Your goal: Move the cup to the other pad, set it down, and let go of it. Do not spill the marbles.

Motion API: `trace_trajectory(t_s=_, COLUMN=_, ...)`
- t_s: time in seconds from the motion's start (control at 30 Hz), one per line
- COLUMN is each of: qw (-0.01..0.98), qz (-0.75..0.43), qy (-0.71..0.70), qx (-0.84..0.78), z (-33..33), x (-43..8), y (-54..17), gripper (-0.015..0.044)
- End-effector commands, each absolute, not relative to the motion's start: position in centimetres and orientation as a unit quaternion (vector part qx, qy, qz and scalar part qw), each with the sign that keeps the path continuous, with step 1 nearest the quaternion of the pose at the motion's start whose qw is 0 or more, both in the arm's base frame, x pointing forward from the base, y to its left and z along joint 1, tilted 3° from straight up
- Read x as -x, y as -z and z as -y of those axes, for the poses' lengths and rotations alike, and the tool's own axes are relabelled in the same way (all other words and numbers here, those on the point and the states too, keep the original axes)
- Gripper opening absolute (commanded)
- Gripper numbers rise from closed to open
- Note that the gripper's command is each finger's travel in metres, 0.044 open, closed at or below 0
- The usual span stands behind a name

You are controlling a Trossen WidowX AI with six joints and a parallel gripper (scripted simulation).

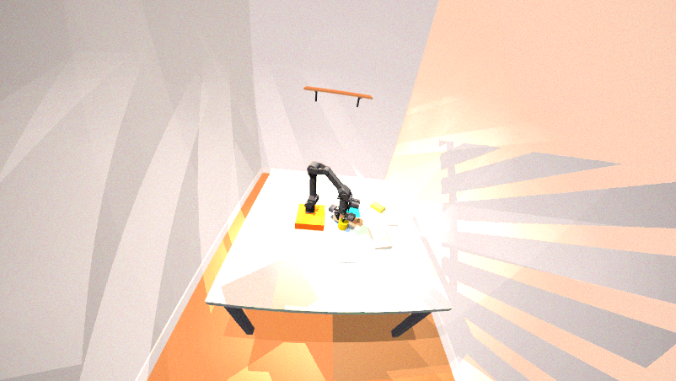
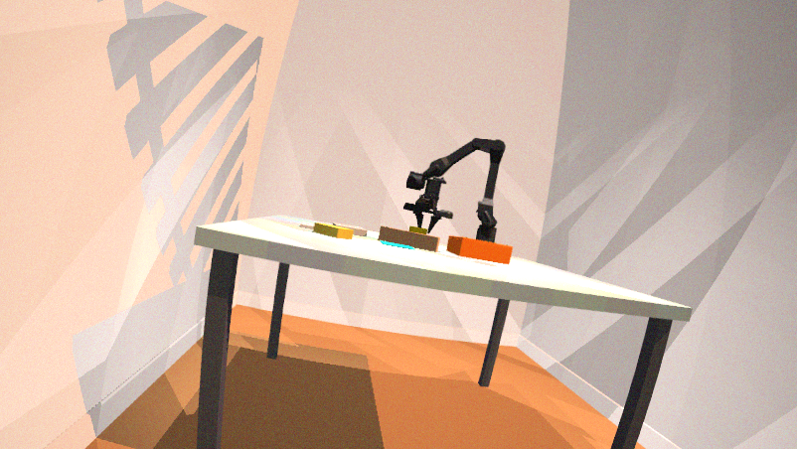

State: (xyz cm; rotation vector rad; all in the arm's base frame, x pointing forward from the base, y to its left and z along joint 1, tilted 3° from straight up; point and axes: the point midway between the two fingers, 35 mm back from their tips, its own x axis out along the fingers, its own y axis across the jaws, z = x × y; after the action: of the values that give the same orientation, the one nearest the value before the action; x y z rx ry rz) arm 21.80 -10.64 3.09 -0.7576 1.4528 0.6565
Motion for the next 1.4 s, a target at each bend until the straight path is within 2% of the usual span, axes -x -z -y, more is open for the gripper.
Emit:
trace_trajectory(t_s=0.0, qw=0.629, qz=-0.641, qy=-0.293, qx=0.328, z=10.5, x=-21.4, y=-2.0, gripper=0.0167)
trace_trajectory(t_s=0.9, qw=0.629, qz=-0.641, qy=-0.293, qx=0.328, z=10.5, x=-21.3, y=-1.0, gripper=0.0167)
trace_trajectory(t_s=1.37, qw=0.632, qz=-0.639, qy=-0.291, qx=0.328, z=10.5, x=-21.5, y=-1.2, gripper=0.0073)
